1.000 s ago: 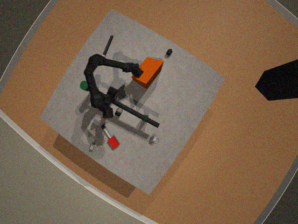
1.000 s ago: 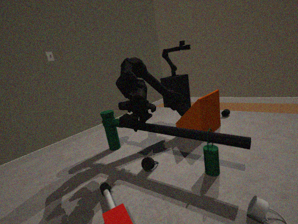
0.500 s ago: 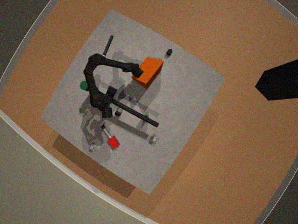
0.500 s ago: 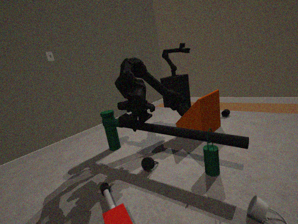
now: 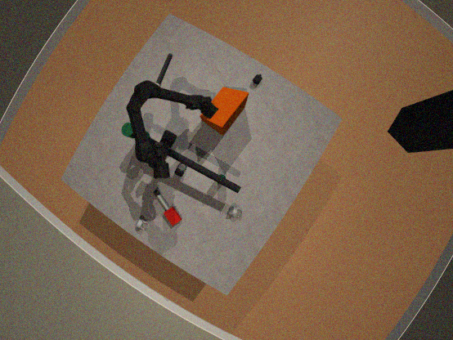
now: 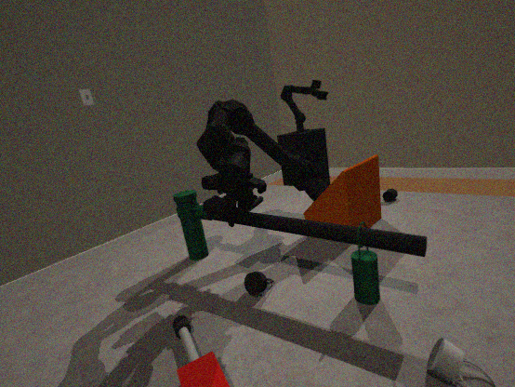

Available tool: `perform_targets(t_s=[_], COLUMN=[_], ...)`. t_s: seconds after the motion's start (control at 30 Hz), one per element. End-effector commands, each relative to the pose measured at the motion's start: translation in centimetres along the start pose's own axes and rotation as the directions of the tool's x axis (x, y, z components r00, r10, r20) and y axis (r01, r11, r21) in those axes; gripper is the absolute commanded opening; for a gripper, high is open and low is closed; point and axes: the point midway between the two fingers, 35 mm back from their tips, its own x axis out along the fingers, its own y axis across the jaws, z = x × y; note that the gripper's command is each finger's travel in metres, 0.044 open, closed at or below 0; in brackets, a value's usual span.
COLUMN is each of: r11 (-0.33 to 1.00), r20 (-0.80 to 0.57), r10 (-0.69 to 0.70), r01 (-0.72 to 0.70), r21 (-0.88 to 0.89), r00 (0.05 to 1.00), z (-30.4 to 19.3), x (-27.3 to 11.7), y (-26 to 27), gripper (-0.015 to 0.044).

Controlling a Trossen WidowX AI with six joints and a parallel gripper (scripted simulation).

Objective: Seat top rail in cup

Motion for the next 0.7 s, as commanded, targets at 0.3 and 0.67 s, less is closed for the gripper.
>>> perform_targets(t_s=[0.3,0.67], r11=[1.000,1.000], r20=[0.000,0.000], r10=[0.000,0.000], r01=[0.000,0.000], r21=[0.000,0.000], r00=[1.000,1.000], z=[0.07,0.02], x=[0.02,-0.06], y=[0.00,0.00], gripper=[0.0000,0.0262])
